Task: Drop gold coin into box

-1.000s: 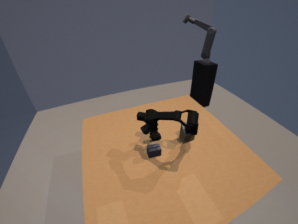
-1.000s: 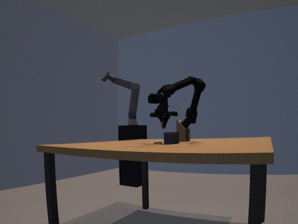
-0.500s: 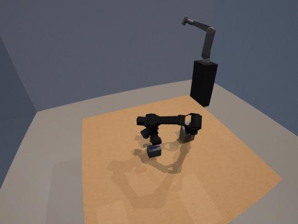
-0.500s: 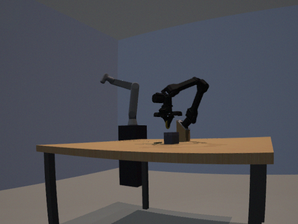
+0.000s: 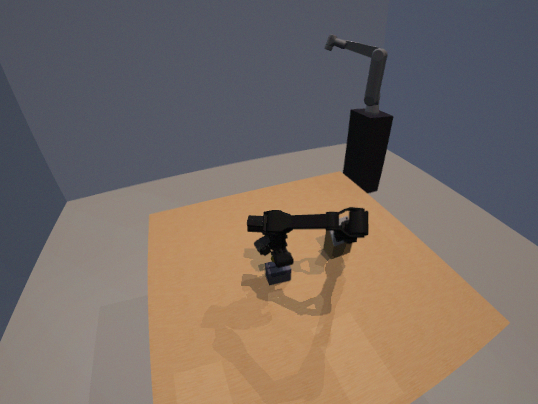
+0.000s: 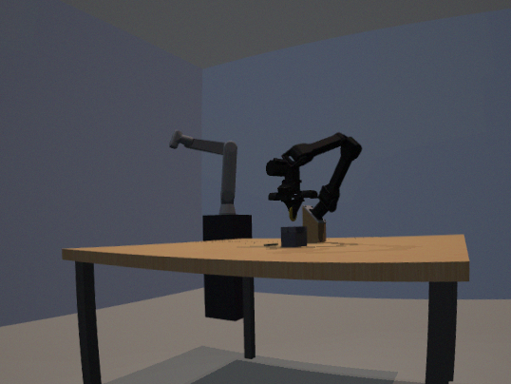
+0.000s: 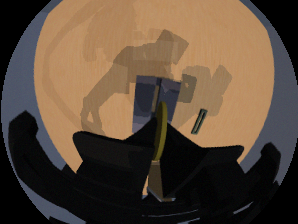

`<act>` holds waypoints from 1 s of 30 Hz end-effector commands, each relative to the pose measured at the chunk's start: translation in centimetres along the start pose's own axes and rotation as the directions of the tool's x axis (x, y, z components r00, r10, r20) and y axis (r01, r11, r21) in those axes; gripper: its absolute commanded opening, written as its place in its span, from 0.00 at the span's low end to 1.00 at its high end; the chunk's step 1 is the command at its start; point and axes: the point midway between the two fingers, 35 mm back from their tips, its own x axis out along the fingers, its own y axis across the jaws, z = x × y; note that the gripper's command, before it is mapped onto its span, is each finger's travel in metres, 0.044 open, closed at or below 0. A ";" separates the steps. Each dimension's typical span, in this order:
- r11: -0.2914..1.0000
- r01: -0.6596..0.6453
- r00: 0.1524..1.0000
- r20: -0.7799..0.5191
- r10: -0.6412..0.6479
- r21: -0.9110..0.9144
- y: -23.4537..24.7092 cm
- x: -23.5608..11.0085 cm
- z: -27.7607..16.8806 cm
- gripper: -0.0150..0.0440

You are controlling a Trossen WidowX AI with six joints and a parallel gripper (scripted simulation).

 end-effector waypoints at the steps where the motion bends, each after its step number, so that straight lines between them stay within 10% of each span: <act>1: 1.000 0.000 1.000 -0.001 0.000 -0.001 -0.1 0.0 0.0 0.25; 30: 1.000 0.001 1.000 -0.002 -0.001 0.005 0.3 0.4 0.0 0.25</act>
